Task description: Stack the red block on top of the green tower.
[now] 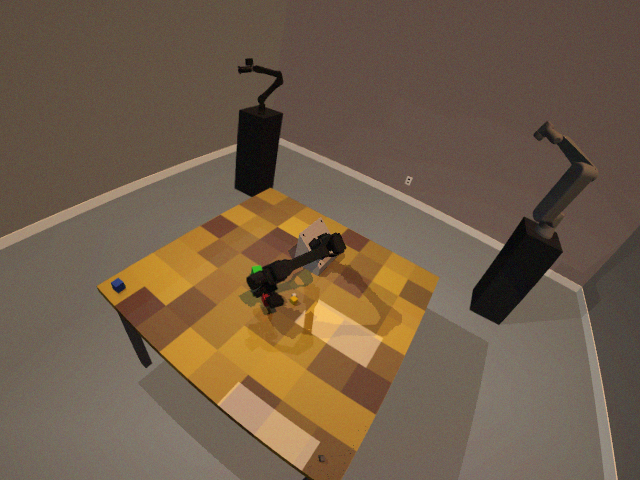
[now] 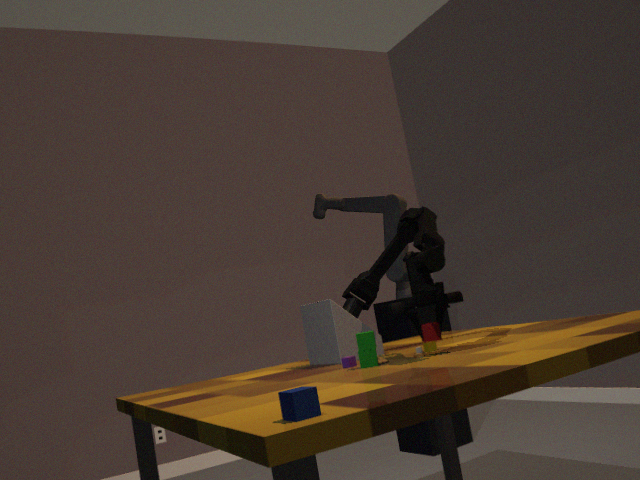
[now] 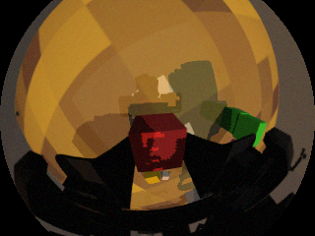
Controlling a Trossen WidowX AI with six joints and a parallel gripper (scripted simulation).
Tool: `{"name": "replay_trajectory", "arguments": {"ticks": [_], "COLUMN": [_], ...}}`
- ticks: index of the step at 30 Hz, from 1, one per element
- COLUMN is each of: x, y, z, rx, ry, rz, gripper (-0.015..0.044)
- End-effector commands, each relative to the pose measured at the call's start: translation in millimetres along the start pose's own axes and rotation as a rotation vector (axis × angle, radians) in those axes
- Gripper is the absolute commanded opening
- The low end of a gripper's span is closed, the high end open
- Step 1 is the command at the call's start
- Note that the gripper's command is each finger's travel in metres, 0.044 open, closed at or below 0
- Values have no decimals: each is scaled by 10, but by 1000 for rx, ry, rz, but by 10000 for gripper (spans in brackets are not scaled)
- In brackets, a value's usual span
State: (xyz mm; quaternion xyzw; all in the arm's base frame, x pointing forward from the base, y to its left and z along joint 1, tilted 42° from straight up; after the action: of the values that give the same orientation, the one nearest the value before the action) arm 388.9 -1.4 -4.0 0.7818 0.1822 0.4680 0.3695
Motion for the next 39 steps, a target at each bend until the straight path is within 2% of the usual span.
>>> {"name": "replay_trajectory", "arguments": {"ticks": [1,13,22,39], "x": [22,21,-8,-1353], "y": [212,777,788,823], "z": [0,-3,14,-66], "rx": [-8,-9,-9,-15], "ry": [12,12,12,7], "rz": [-3,-6,-6,-22], "gripper": [0,0,0,0]}}
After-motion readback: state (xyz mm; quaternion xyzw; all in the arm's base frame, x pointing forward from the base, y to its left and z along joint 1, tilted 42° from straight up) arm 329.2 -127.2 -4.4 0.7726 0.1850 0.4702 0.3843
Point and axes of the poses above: the point midway between the two fingers, 35 mm back from their tips, its own y axis back along the fingers, its own x axis across the jaws, z = x × y, the point moved 2 cm from there along y, back along the fingers, and after that the axes turned 1 degree about y, right-handed, at the moved point
